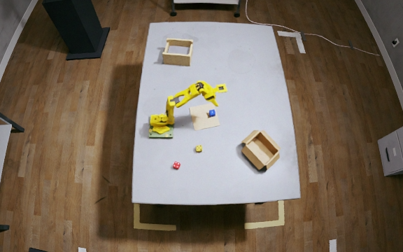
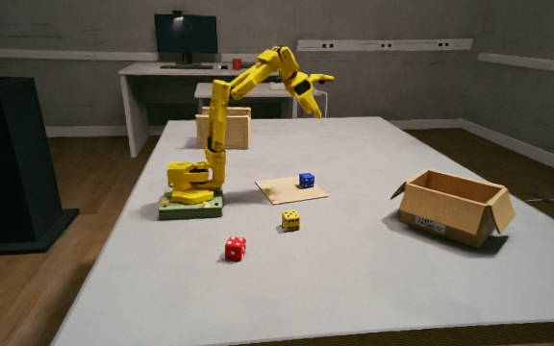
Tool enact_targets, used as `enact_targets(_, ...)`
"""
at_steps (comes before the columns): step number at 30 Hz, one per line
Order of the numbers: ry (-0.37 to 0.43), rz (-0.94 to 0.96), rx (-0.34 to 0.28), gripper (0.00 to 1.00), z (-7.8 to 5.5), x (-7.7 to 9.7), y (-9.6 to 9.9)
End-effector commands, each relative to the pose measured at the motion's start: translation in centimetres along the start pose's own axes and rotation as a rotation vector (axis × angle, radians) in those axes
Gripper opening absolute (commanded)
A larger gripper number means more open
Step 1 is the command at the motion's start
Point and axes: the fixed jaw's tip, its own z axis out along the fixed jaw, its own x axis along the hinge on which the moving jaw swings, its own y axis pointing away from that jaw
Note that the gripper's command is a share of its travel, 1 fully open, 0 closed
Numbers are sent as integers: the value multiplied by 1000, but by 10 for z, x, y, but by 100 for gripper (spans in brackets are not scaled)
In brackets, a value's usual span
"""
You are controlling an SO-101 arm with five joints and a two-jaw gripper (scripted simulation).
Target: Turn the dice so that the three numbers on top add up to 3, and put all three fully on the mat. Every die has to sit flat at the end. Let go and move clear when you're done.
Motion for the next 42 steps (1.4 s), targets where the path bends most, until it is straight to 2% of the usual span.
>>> enact_targets(1, -19, -12, 4, 35, -6, -1, -3)
enact_targets(10, -9, -58, 20, 35, -6, 1, -11)
enact_targets(22, 5, -230, 74, 35, -6, 7, -38)
enact_targets(24, 5, -230, 74, 35, -6, 7, -38)
enact_targets(39, 78, -586, 170, 35, -10, 27, -93)
enact_targets(42, 86, -613, 176, 35, -10, 29, -97)
